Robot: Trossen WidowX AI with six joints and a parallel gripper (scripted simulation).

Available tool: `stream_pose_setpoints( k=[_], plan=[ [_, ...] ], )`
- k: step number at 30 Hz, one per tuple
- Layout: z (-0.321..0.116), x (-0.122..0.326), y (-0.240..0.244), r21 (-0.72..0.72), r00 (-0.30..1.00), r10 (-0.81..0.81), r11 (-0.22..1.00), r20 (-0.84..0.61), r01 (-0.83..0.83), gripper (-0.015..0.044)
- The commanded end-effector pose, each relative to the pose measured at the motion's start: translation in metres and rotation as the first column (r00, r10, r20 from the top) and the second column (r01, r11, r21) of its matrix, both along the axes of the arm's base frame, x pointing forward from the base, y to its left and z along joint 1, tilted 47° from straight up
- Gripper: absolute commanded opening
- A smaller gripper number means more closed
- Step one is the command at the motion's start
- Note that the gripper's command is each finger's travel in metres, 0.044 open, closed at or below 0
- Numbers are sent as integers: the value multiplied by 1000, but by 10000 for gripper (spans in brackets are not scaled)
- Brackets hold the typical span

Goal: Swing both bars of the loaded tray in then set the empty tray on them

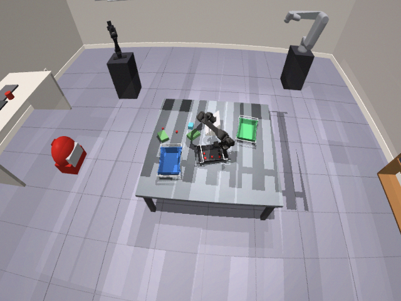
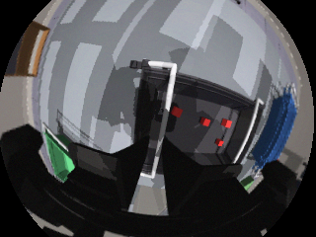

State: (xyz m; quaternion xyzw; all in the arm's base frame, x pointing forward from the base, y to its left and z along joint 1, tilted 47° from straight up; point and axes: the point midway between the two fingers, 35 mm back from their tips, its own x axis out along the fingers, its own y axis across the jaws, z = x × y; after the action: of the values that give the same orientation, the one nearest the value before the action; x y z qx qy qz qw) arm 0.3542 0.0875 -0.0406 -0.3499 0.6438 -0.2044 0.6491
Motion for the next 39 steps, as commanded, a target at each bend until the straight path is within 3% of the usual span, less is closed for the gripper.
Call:
stream_pose_setpoints(
  k=[1, 21, 24, 39],
  plan=[
    [0, 0, 0, 0, 1000, 0, 1000, 0, 0, 81],
    [0, 0, 0, 0, 1000, 0, 1000, 0, 0, 81],
    [0, 0, 0, 0, 1000, 0, 1000, 0, 0, 2],
    [0, 0, 1, 1, 1000, -3, 1000, 2, 3, 0]
  ],
)
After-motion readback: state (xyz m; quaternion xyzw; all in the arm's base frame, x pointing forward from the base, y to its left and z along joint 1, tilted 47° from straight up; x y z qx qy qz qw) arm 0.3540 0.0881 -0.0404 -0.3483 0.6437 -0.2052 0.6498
